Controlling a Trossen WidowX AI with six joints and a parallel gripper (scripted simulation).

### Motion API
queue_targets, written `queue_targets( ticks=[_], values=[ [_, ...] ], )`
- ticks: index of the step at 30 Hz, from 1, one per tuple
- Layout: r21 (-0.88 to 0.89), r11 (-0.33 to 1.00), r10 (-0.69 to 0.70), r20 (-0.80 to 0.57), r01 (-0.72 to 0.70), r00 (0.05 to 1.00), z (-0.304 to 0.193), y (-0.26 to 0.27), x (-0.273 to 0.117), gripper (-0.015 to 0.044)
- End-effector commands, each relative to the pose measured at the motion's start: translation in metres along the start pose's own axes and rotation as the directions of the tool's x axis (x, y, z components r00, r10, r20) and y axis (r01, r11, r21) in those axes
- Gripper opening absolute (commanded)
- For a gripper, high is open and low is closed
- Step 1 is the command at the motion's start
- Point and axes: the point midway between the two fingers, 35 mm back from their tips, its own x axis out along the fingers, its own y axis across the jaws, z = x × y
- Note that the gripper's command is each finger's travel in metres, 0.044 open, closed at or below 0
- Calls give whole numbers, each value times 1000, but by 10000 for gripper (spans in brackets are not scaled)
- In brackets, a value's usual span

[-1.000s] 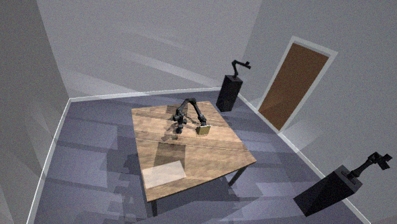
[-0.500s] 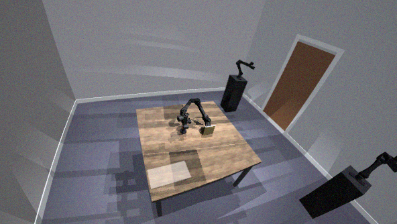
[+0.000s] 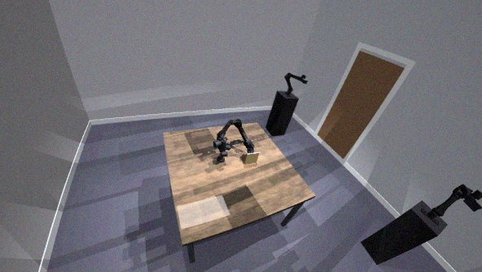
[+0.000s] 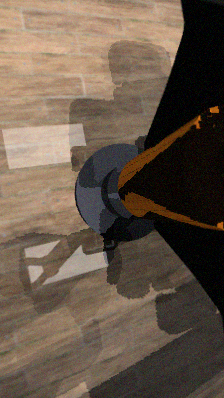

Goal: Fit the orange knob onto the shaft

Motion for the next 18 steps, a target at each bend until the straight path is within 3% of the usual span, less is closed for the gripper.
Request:
queue_targets(
  ticks=[1,12,18],
  values=[
    [-6,1000,0,-3,0,1000,0,0,0,0],
    [-14,1000,0,-3,0,1000,0,0,-5,0],
    [-203,979,0,-3,-1,1000,-1,-1,-5,0]
  ],
)
